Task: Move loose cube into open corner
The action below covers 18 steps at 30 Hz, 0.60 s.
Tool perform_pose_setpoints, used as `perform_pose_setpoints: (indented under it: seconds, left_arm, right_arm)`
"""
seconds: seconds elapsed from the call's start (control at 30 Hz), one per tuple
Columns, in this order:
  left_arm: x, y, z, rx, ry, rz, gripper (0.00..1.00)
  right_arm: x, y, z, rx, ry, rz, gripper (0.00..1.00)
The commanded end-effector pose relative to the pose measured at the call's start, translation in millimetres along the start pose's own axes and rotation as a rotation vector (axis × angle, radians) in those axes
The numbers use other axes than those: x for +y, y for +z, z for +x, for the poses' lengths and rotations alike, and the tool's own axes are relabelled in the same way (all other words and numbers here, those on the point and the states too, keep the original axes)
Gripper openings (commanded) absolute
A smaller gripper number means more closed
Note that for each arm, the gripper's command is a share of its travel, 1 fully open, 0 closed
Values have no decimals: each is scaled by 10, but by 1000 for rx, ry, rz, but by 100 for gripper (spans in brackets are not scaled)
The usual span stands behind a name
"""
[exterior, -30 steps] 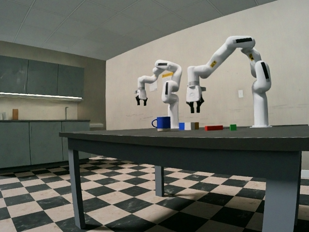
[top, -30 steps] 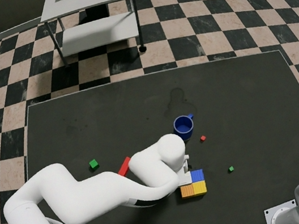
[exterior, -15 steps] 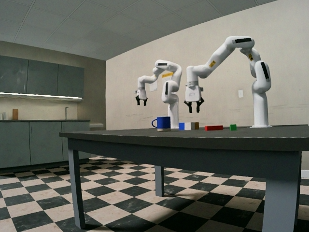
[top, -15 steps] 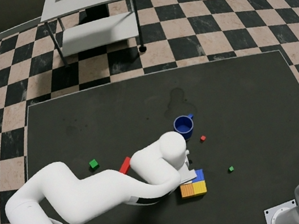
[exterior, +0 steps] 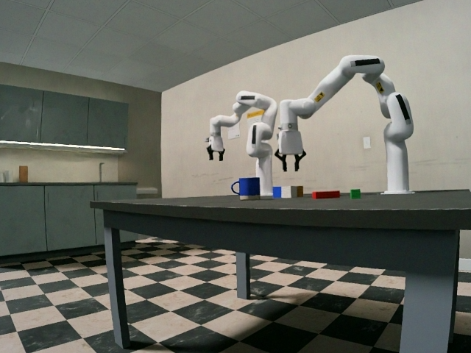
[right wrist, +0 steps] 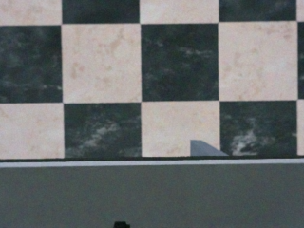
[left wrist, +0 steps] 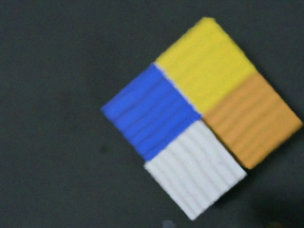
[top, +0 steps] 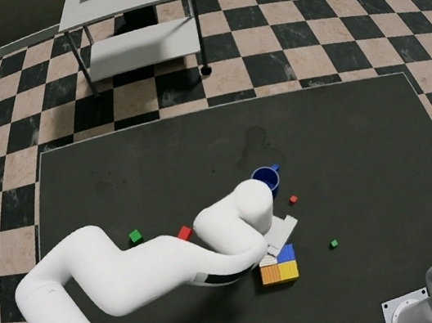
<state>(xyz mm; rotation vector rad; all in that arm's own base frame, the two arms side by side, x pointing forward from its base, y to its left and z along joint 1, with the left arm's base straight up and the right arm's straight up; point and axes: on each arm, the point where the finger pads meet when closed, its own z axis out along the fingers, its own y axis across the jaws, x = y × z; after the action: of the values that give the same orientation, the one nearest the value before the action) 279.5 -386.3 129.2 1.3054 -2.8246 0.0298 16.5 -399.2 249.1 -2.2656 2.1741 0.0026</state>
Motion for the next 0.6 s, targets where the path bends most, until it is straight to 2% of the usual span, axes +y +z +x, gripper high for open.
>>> perform_pose_setpoints:
  seconds: [0.0,0.17,0.23,0.27,0.57]
  left_arm:
    - [-138,-13,26,-18,-279,5,48]
    - [-263,-11,47,-5,-518,10,48]
    - [-263,-11,47,-5,-518,10,48]
    - [-287,-10,51,-2,-659,11,48]
    - [-481,1,82,20,-1049,12,48]
  right_arm:
    - [0,-9,5,2,0,0,100]
    - [0,-9,5,2,0,0,100]
    - [0,-9,5,2,0,0,100]
    - [0,-9,5,2,0,0,100]
    - [0,-9,5,2,0,0,100]
